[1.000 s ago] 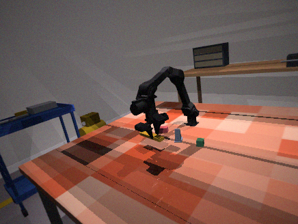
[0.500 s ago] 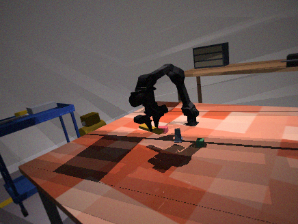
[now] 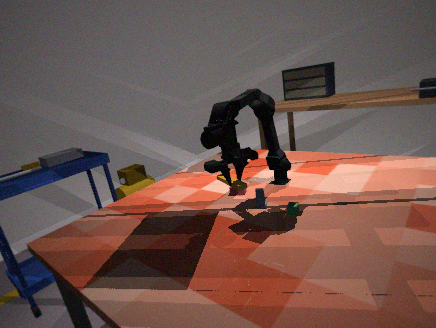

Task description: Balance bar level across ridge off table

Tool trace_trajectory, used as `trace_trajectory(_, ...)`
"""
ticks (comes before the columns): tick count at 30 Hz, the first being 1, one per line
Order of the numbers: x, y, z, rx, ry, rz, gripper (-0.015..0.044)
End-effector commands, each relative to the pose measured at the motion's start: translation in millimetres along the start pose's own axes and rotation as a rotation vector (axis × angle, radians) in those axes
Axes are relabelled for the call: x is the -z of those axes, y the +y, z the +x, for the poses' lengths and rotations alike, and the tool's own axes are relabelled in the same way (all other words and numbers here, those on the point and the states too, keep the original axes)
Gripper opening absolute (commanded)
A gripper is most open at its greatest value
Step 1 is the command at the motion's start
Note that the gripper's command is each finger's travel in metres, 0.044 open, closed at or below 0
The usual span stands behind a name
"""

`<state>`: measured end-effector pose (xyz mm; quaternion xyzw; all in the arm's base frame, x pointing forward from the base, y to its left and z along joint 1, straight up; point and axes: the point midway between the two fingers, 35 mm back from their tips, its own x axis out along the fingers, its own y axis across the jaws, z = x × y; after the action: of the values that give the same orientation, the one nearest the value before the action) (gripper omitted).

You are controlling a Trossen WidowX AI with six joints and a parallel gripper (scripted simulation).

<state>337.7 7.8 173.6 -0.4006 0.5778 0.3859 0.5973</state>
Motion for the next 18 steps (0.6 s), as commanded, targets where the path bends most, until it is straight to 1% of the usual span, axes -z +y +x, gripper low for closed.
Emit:
trace_trajectory(1,-3.7,12.2,-0.7,-0.003,-0.002,0.079,0.0000)
trace_trajectory(18,-10.2,78.0,0.7,-0.009,-0.001,0.580,0.0000)
